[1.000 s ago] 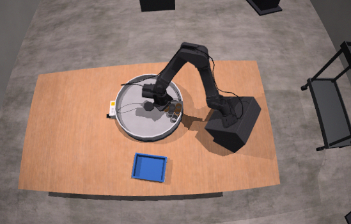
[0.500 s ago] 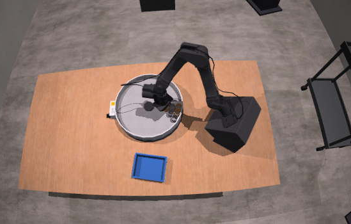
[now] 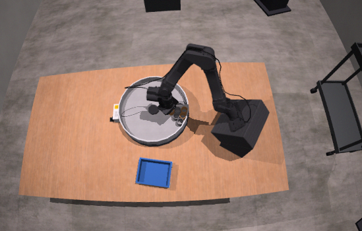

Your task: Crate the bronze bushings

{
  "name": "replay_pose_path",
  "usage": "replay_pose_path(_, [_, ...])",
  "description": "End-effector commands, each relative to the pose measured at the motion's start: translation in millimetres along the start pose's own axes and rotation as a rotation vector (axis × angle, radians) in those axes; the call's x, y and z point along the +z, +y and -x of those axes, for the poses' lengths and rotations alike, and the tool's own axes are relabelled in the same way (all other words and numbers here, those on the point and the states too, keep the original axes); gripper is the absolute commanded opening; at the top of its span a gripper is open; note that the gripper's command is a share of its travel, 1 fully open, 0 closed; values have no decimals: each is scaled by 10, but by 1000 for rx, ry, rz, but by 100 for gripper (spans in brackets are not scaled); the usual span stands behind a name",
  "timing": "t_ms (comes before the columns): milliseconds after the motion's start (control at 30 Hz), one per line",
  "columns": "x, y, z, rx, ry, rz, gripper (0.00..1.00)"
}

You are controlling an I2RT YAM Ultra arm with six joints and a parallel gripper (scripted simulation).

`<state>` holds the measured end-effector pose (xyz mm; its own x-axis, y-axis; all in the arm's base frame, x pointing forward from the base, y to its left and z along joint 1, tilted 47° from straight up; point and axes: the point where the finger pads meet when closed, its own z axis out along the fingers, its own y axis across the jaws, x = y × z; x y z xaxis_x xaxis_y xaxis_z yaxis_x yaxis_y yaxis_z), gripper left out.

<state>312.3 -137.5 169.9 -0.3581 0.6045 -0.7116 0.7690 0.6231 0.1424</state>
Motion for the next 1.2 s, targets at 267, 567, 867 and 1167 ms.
replay_pose_path(267, [-73, 12, 78, 9, -32, 18, 15])
replay_pose_path(567, [-73, 12, 78, 9, -32, 18, 15])
replay_pose_path(867, [53, -28, -21, -3, 1, -2, 15])
replay_pose_path(1167, [161, -9, 54, 4, -15, 7, 15])
